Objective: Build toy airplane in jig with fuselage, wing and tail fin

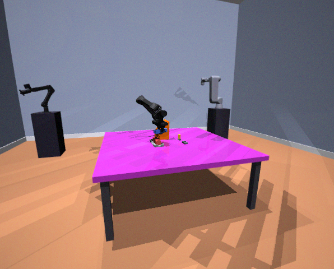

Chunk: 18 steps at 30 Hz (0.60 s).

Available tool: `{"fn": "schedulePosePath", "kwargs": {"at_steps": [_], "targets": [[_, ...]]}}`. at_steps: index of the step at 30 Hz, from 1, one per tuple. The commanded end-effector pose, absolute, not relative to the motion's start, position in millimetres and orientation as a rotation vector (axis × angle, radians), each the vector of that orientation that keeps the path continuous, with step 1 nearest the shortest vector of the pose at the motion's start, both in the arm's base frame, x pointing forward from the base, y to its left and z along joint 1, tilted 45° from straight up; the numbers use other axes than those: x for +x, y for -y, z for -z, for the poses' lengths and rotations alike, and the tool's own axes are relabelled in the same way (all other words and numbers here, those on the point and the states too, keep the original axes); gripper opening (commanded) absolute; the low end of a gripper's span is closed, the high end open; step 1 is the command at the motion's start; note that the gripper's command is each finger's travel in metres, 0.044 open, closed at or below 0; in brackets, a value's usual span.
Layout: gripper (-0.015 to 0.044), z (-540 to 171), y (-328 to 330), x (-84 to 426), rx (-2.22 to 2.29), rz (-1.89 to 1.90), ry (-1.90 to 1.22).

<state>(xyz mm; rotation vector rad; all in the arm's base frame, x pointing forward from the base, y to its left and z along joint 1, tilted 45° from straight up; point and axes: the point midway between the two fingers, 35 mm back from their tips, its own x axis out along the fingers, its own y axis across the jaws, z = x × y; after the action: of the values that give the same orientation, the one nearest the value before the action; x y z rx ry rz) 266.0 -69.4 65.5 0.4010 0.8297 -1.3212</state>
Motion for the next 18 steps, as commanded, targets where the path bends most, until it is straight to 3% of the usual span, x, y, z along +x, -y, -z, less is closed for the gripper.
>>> {"fn": "schedulePosePath", "kwargs": {"at_steps": [1, 16, 18], "targets": [[0.0, -69.2, 78.8, 256.8, 0.454, 1.36, -0.776], [0.0, -79.3, 104.7, 225.5, 0.619, 1.471, -0.603], [0.0053, -79.2, 104.8, 225.6, 0.619, 1.471, -0.603]]}}
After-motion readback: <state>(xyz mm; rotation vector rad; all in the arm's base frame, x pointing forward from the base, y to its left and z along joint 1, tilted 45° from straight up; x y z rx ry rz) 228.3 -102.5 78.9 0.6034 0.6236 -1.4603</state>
